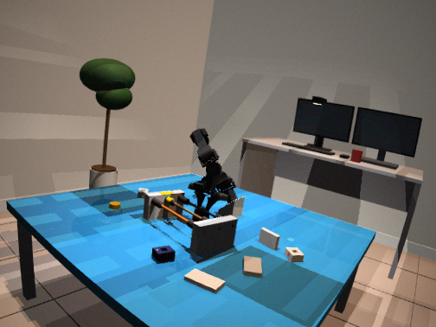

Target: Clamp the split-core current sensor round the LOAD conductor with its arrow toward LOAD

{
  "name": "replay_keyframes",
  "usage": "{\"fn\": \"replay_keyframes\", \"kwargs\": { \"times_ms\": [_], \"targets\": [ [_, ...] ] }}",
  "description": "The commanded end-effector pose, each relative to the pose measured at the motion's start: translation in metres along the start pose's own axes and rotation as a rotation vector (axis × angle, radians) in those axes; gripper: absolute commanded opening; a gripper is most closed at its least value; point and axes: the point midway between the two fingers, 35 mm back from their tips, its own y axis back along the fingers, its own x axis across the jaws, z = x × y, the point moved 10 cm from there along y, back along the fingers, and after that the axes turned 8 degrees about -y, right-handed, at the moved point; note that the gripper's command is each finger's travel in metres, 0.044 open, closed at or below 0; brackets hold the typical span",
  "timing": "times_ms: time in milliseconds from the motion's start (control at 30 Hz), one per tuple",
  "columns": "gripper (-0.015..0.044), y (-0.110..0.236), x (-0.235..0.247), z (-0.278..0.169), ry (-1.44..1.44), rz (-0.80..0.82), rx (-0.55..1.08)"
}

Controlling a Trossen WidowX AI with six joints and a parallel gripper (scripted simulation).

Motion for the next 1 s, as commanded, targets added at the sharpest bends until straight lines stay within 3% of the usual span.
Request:
{"fn": "replay_keyframes", "kwargs": {
  "times_ms": [0,200,500,700,967],
  "targets": [
    [0.0152,0.000,0.000,0.000,-0.002,0.001,0.000],
    [0.0000,0.003,0.001,-0.011,0.003,0.000,0.000],
    [0.0000,0.013,0.001,-0.050,0.006,-0.004,0.001],
    [0.0000,0.013,0.001,-0.053,0.006,-0.005,0.000],
    [0.0210,0.013,0.001,-0.049,0.008,-0.005,-0.003]
  ]
}}
